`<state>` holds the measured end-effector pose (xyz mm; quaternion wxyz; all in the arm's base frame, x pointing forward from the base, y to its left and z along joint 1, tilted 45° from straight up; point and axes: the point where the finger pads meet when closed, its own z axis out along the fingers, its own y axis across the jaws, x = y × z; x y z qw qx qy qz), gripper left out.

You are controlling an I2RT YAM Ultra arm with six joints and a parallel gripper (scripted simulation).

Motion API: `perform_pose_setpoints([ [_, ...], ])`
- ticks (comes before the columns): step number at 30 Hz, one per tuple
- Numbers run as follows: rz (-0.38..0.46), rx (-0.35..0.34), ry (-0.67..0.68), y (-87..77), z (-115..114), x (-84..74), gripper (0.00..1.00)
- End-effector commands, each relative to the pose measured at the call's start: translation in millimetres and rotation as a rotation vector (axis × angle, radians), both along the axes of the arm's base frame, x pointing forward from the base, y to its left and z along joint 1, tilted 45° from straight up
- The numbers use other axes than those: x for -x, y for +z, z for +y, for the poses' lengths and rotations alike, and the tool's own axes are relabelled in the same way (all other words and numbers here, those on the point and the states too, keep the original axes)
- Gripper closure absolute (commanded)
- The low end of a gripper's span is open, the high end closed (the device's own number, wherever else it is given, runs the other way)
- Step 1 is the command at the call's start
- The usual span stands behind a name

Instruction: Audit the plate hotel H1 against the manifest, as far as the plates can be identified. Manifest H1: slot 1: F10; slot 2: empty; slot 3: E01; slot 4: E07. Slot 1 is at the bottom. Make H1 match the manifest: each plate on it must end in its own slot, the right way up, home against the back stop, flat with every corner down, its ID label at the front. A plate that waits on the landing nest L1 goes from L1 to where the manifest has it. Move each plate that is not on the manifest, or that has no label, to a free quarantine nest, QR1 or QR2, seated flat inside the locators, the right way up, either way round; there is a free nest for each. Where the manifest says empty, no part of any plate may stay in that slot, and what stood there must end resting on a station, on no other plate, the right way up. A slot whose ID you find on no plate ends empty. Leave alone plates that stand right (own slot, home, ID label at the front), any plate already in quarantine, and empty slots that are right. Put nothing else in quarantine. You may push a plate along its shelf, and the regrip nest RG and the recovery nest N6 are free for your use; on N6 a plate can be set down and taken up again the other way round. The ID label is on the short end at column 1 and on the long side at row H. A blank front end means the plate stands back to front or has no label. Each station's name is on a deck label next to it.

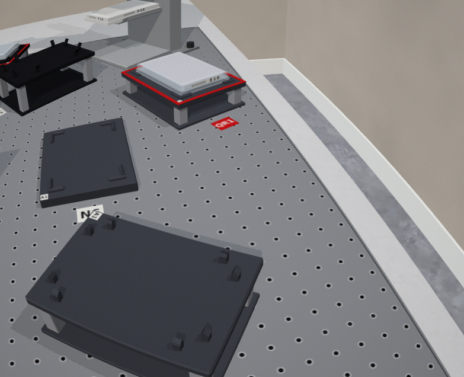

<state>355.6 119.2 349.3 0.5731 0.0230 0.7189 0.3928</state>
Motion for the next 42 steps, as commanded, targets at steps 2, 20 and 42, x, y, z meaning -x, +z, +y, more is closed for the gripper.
perform_pose_setpoints([
  [2,-0.036,-0.005,-0.021,11.7,-3.1,-5.4,1.0],
  [20,-0.036,-0.005,-0.021,11.7,-3.1,-5.4,1.0],
  [42,-0.036,-0.004,-0.021,2.5,-8.0,15.4,1.0],
])
